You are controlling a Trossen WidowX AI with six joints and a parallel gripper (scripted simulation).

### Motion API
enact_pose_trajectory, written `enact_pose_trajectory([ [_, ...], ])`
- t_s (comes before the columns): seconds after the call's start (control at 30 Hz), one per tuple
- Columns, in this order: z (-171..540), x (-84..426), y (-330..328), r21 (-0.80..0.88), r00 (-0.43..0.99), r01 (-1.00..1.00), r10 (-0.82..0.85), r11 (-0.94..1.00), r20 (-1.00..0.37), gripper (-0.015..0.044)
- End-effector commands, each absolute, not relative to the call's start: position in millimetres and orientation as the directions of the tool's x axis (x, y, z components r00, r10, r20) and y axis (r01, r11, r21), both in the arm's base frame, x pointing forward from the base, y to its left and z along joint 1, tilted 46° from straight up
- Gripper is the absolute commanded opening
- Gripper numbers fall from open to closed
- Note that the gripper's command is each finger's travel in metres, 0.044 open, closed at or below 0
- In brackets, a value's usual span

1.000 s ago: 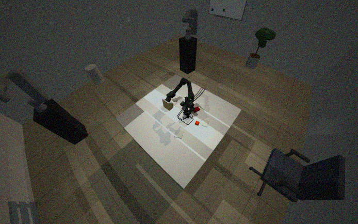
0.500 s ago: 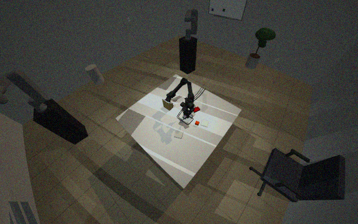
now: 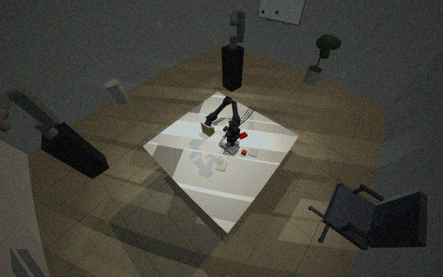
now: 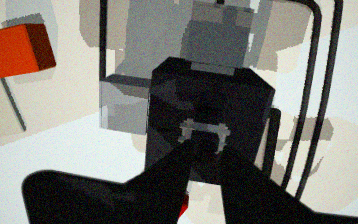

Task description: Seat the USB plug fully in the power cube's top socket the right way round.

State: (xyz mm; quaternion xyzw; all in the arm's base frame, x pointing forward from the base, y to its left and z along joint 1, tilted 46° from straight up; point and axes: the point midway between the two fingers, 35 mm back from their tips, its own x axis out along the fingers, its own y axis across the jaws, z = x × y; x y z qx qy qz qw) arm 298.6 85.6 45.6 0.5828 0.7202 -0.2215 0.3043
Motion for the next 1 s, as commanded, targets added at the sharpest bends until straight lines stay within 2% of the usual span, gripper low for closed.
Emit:
enact_pose_trajectory([
  [0.0, 45.8, 298.7, 85.6, 0.036, -0.135, 0.974, 0.705, 0.223, -0.696, 0.0013],
  [0.07, 45.8, 298.7, 85.6, 0.036, -0.135, 0.974, 0.705, 0.223, -0.696, 0.0000],
  [0.97, 50.5, 299.7, 80.6, 0.036, -0.135, 0.974, 0.705, 0.222, -0.696, 0.0000],
])
